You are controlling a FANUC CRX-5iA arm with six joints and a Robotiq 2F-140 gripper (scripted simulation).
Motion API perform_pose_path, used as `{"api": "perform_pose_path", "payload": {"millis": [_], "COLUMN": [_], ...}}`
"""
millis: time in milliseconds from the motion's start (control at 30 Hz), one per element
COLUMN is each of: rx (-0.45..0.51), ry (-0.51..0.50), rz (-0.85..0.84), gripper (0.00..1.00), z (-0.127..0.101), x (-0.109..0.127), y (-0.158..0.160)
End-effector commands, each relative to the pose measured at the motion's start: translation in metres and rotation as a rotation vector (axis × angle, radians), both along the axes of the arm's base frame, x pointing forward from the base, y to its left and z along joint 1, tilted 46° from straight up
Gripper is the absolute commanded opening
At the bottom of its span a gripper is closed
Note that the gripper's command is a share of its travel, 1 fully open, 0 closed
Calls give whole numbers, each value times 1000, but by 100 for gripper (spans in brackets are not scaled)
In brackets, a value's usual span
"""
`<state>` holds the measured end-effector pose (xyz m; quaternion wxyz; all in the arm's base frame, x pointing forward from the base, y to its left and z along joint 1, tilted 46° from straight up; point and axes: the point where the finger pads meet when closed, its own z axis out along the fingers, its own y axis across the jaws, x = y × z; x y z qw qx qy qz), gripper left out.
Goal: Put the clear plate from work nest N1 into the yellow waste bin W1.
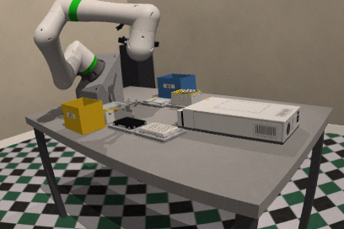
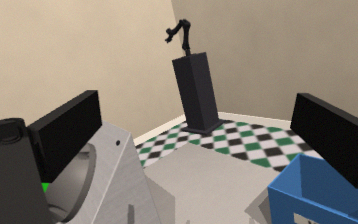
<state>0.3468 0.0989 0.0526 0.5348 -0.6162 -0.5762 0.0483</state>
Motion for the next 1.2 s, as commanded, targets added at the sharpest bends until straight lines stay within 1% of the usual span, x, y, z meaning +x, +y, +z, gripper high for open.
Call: {"api": "perform_pose_path", "payload": {"millis": [0, 533, 567, 633, 867, 1033, 1100, 1167], "rx": [0, 0, 12, 36, 123, 182, 182, 211], "ry": [-1, -1, -21, -62, -195, -269, -269, -300], "rz": [1, 1, 25, 72, 242, 354, 354, 406], "gripper": [100, 100, 10, 10, 10, 10, 10, 10], "z": [0, 0, -3, -9, -18, -25, -25, -29], "x": [0, 0, -3, -9, -16, -22, -22, -26], "y": [1, 1, -2, -7, -15, -24, -24, -30]}}
